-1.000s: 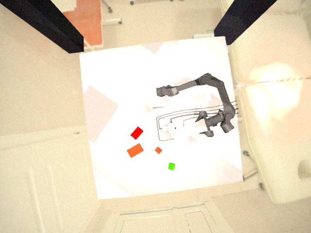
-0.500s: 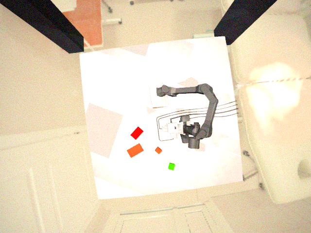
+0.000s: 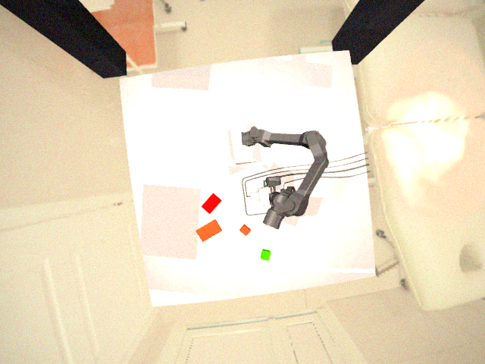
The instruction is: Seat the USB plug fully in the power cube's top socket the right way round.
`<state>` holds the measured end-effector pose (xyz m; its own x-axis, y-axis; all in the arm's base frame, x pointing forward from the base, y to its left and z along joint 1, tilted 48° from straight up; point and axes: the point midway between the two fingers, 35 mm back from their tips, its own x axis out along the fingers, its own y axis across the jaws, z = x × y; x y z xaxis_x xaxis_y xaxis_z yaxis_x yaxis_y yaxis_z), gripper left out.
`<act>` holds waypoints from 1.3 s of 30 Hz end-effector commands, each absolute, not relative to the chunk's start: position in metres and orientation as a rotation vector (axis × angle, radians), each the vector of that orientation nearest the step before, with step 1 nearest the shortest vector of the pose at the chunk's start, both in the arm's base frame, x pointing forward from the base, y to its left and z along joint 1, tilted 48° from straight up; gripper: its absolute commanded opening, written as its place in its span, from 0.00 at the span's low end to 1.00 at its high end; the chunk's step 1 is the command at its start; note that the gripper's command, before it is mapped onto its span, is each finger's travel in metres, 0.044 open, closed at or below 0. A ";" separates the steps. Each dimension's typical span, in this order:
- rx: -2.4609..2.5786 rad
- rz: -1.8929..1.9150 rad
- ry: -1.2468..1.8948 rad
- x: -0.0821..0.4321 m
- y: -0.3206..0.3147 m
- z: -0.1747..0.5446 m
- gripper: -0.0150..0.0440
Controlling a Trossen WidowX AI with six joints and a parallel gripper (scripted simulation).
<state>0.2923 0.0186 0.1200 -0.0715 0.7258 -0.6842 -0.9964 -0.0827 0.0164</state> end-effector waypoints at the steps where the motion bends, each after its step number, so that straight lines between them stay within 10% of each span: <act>1: -0.602 1.573 0.575 0.292 0.018 0.118 1.00; 32: -0.601 1.573 0.574 0.290 0.039 0.099 1.00; 39: -0.604 1.579 0.574 0.290 0.038 0.100 0.69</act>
<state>0.2900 0.0381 0.0995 -0.0748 0.7324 -0.6768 -0.9960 -0.0876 0.0152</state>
